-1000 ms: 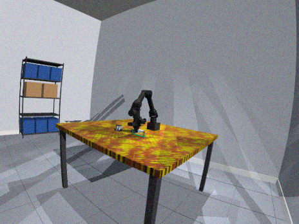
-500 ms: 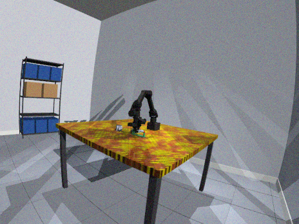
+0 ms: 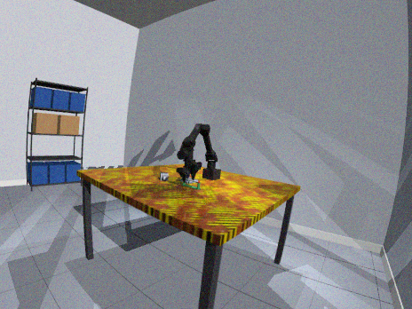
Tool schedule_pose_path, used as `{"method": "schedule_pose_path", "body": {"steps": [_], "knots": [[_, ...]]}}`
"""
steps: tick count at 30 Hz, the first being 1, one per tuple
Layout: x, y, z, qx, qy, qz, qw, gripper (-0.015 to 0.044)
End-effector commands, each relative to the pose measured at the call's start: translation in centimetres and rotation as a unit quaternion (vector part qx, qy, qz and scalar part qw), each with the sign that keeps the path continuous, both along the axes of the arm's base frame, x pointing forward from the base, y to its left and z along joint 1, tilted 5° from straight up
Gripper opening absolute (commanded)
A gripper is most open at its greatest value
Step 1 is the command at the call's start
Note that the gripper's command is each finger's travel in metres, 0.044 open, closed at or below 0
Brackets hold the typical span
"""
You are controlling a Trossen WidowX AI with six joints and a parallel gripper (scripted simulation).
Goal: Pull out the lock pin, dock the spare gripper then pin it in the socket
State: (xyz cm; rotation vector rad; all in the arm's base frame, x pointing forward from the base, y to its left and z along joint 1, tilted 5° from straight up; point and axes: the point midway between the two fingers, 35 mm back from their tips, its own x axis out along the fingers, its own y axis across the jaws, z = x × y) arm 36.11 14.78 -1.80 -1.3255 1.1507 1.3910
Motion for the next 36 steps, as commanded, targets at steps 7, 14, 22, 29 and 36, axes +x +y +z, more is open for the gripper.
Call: {"method": "schedule_pose_path", "body": {"steps": [7,14,22,29,36], "knots": [[-0.2,0.1,2.4,-0.002,0.004,0.001,1.0,0.044],[-0.4,0.1,3.8,-0.004,0.01,0.003,1.0,0.044],[-0.6,0.2,5.5,-0.007,0.017,0.004,1.0,0.044],[-0.8,0.3,7.0,-0.01,0.023,0.006,1.0,0.044],[-1.0,0.2,7.5,-0.012,0.029,0.008,0.999,0.044]]}}
